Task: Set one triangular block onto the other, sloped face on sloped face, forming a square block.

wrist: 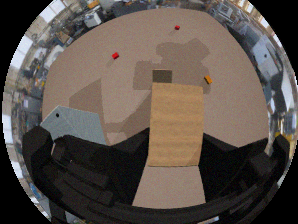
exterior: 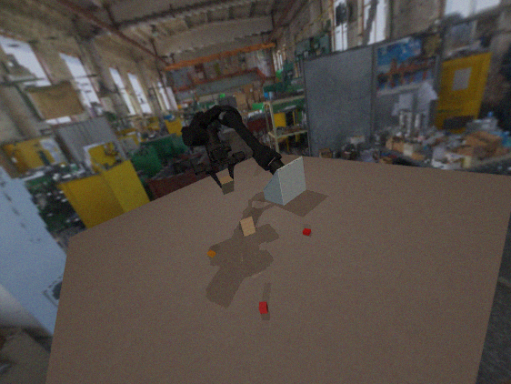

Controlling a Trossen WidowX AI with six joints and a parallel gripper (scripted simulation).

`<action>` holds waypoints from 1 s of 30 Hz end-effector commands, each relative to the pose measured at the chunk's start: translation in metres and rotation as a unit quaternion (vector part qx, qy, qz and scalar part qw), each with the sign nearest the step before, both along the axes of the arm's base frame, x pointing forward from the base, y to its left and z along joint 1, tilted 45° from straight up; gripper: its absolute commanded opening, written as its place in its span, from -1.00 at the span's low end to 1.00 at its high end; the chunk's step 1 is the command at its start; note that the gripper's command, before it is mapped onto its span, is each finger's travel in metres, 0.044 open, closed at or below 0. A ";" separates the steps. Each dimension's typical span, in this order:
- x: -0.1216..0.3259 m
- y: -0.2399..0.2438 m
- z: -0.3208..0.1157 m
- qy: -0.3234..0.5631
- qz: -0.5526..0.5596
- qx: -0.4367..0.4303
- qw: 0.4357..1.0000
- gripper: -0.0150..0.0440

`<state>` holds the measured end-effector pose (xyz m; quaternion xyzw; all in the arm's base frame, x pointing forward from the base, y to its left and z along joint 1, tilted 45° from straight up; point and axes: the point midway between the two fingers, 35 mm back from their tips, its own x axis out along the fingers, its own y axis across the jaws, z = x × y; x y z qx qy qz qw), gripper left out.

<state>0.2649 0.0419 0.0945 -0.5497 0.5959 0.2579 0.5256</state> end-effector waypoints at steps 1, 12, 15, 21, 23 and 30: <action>0.003 0.018 -0.007 -0.004 0.000 -0.006 1.000 -0.49; 0.009 0.022 -0.031 -0.006 0.001 -0.008 1.000 -0.49; 0.012 0.017 -0.044 -0.007 0.001 -0.008 1.000 -0.49; 0.015 0.005 -0.069 -0.007 0.001 -0.008 1.000 -0.49; 0.015 0.001 -0.078 -0.007 0.001 -0.009 1.000 -0.49; 0.013 -0.002 -0.084 -0.007 0.001 -0.009 1.000 -0.49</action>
